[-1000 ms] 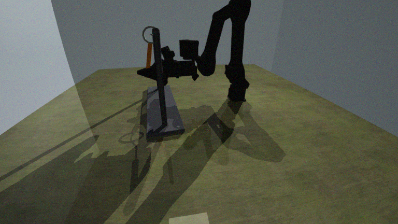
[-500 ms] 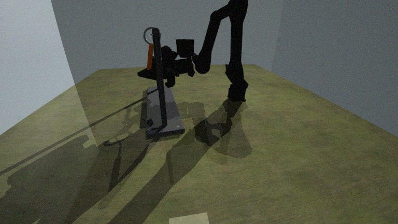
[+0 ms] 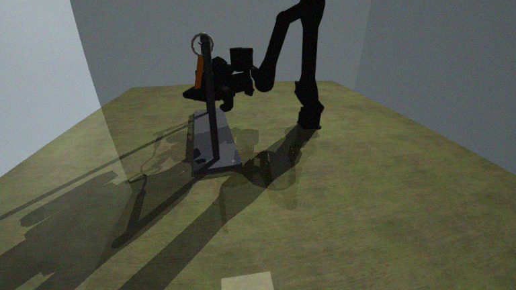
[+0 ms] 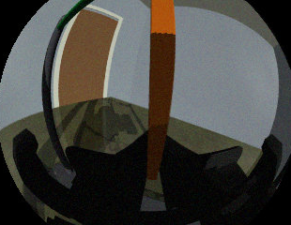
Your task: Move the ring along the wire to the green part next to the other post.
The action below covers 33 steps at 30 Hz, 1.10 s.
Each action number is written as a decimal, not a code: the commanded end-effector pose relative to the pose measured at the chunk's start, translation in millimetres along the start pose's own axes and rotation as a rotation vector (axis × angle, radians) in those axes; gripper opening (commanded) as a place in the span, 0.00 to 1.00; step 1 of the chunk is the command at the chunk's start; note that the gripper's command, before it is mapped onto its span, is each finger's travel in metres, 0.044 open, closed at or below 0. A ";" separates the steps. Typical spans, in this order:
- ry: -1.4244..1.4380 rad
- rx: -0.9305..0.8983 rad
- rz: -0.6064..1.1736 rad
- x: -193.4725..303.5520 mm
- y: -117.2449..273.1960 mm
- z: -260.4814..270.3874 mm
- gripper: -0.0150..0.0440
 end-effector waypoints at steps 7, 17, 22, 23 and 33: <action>-0.027 0.032 0.057 -6.5 6.0 12.4 0.00; -0.093 0.079 0.189 -22.1 15.8 29.3 0.00; -0.138 0.123 0.254 -30.7 19.1 43.9 0.00; -0.149 0.135 0.265 -32.3 19.3 47.7 0.00; -0.191 0.193 0.284 -38.8 14.8 67.3 0.00</action>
Point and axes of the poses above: the point midway between the two fingers, 35 mm back from their tips, its own y axis back along the fingers, its own z axis across the jaws, x = y × z, the point moved 10 cm from there along y, back along the fingers, and after that the axes turned 8 degrees about y, right-handed, at the moved point
